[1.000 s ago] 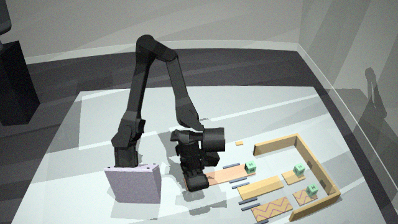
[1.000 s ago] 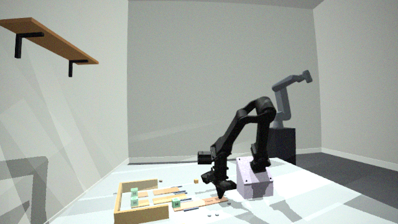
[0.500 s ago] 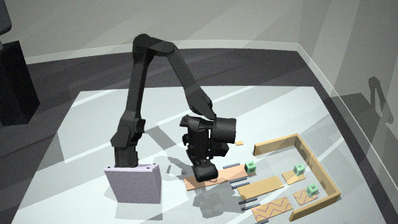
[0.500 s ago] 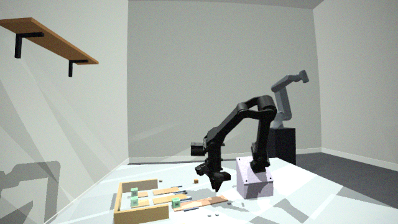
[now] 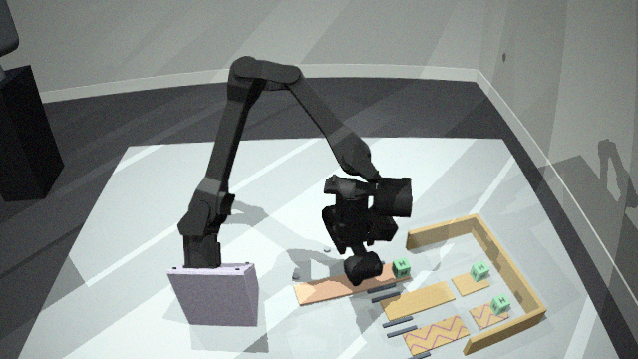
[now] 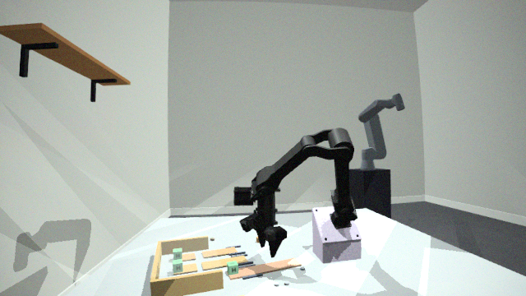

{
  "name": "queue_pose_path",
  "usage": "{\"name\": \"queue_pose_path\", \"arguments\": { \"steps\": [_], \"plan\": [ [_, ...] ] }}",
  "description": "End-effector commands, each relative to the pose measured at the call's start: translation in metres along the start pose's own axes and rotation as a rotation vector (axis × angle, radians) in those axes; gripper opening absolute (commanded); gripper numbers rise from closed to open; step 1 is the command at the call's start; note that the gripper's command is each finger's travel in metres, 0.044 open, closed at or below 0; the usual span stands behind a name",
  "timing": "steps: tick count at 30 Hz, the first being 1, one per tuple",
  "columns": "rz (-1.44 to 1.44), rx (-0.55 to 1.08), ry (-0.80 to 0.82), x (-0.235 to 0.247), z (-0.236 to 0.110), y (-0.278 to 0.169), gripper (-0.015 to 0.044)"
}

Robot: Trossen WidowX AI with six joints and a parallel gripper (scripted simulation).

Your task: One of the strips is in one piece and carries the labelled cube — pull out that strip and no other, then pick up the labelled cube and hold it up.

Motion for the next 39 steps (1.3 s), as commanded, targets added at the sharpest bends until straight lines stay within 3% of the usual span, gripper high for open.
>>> {"name": "queue_pose_path", "arguments": {
  "steps": [1, 27, 34, 39],
  "plan": [
    [0.003, 0.001, 0.004, -0.002, -0.001, 0.015, 0.044],
    [-0.002, -0.004, 0.003, -0.02, -0.012, 0.115, 0.044],
    [-0.002, -0.004, 0.003, -0.021, -0.004, 0.116, 0.0256],
    [-0.002, -0.004, 0.003, -0.021, 0.004, 0.116, 0.025]
  ]
}}
Point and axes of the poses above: the point midway between the two fingers, 35 mm back from their tips, its own z axis out along the fingers, its own x axis across the jaws, y = z × x, the point moved 4 cm from there along -z, back along the fingers, and after that the axes turned 8 degrees about -z, right-handed, at the moved point
